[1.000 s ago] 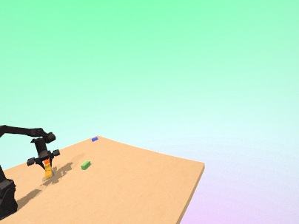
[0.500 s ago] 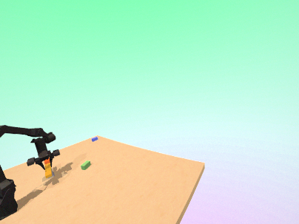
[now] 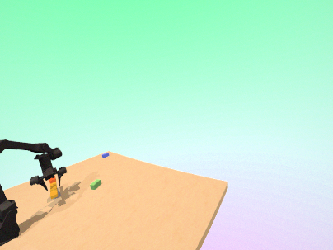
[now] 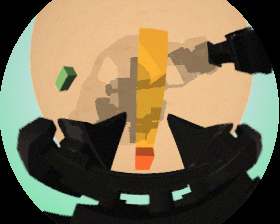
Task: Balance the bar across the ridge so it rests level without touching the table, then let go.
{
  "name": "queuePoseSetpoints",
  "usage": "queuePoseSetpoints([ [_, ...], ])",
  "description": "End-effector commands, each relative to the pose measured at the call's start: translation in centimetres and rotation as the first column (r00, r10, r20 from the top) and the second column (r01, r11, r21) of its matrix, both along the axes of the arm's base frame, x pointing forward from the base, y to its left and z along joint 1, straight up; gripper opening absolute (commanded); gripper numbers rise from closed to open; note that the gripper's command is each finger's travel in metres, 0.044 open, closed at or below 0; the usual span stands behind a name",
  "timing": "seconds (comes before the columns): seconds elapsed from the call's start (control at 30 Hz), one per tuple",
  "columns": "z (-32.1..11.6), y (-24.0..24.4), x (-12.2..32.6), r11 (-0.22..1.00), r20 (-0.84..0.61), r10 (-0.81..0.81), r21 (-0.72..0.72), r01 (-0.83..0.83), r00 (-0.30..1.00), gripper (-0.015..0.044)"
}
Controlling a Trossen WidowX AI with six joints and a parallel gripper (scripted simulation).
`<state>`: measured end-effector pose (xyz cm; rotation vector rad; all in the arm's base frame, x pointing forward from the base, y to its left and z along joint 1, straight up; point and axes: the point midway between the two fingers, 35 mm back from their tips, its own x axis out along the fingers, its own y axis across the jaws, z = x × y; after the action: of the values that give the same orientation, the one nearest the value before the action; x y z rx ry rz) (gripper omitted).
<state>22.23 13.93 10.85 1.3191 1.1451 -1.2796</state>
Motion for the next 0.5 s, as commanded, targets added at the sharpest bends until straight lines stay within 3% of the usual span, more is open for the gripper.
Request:
queuePoseSetpoints([
  [0.0, 0.0, 0.0, 0.0, 1.000, 0.000, 0.000, 0.000, 0.000, 1.000, 0.0421],
  [0.17, 0.7, 0.1, 0.1, 1.000, 0.000, 0.000, 0.000, 0.000, 1.000, 0.0440],
  [0.47, 9.8, -0.1, -0.1, 1.000, 0.000, 0.000, 0.000, 0.000, 1.000, 0.0440],
])
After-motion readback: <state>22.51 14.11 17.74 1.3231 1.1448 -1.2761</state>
